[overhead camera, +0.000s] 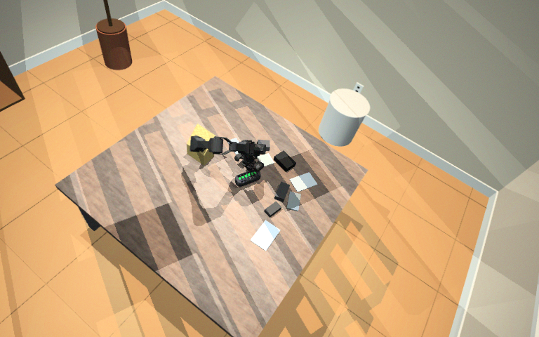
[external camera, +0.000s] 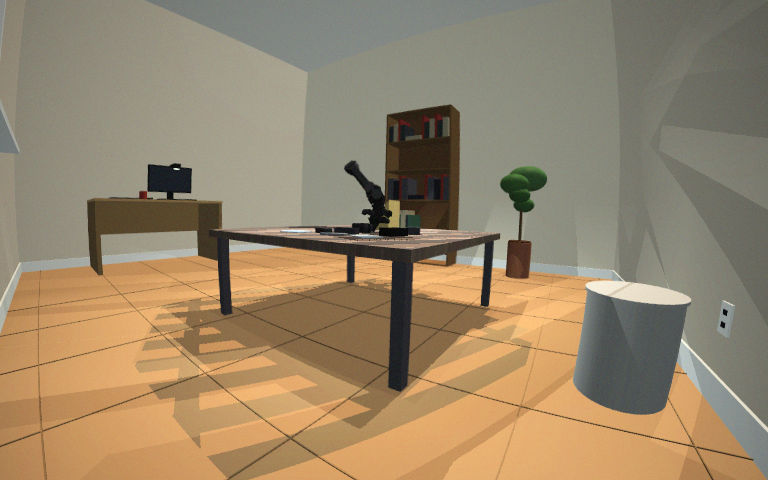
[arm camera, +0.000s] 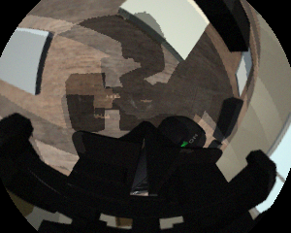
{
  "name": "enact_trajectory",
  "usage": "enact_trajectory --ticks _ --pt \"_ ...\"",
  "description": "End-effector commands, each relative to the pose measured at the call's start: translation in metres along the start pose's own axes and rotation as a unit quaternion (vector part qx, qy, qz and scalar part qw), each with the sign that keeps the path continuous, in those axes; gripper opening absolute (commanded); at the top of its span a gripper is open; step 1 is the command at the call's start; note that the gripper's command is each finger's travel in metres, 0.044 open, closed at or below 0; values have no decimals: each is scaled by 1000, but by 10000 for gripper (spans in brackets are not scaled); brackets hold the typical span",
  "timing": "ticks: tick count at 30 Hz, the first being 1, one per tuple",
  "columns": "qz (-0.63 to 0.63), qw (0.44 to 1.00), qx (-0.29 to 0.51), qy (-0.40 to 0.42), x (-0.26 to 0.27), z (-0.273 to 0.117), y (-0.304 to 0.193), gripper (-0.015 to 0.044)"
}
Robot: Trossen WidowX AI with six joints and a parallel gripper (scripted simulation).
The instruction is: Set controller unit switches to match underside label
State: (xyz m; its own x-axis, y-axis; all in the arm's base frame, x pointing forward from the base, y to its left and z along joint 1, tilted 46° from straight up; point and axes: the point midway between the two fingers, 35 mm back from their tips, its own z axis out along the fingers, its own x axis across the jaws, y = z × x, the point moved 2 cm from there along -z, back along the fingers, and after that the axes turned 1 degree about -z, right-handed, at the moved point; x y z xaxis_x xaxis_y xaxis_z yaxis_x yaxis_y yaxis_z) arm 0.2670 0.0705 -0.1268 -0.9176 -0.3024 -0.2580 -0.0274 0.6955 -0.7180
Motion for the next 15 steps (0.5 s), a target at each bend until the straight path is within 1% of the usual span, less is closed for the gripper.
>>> enact_trajectory --ticks 1,15 --pt "11 1000 3 -5 -13 3 -2 0" --pt "11 1000 3 -5 -18 5 -2 0"
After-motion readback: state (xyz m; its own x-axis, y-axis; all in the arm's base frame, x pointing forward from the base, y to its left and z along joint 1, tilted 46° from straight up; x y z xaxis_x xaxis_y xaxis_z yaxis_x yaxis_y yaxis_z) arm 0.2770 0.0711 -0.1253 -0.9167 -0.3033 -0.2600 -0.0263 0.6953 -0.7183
